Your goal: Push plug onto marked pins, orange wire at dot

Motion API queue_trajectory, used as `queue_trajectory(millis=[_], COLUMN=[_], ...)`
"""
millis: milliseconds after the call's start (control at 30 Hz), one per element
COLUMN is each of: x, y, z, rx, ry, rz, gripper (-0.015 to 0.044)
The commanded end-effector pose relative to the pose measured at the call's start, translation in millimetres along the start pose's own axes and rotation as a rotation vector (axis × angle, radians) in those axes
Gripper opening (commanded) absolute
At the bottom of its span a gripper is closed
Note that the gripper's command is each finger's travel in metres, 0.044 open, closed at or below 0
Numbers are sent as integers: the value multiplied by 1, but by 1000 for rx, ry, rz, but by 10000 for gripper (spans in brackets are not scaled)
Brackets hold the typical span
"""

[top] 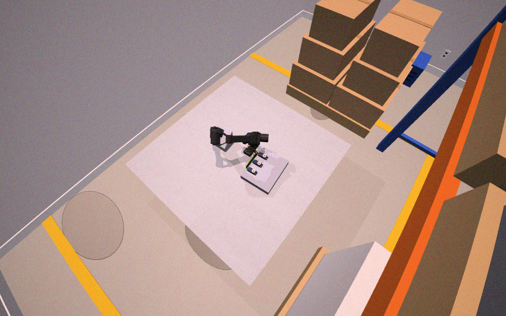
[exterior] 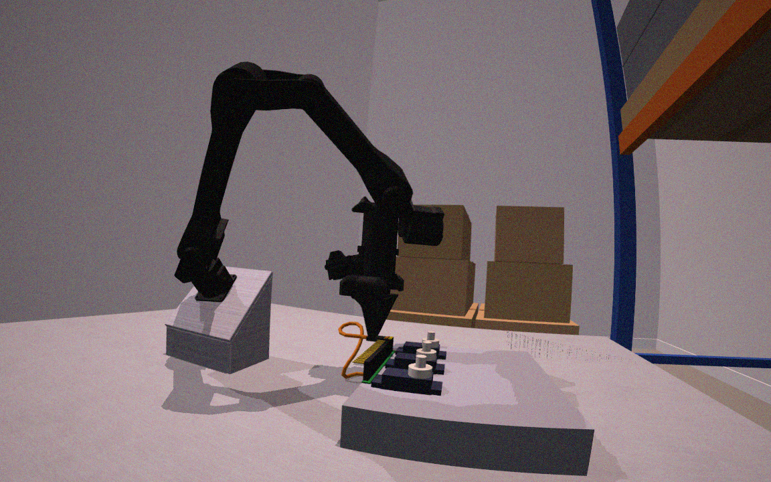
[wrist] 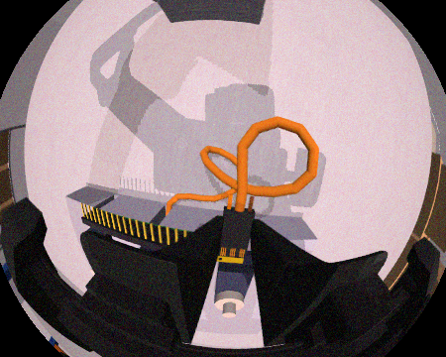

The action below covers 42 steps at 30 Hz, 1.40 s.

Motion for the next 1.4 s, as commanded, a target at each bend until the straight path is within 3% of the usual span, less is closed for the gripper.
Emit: queue_trajectory(millis=[0, 167, 333, 400, 1367], x=[1, 1, 1, 1, 1], y=[1, 2, 1, 1, 1], z=[-3, 5, 55, 58, 58], rx=[2, 2, 1, 1, 1], ry=[-2, -1, 1, 1, 1], rz=[-2, -2, -1, -1, -1], gripper=[131, 262, 394, 440, 440])
Point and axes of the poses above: the point midway between the two fingers, 35 mm back from their tips, its own z axis back along the fingers, its own x axis across the jaws, y = z × x, the point moved 10 cm from there along z, back along the fingers, and after that the axes turned 2 degrees about z, right-handed, at the moved point
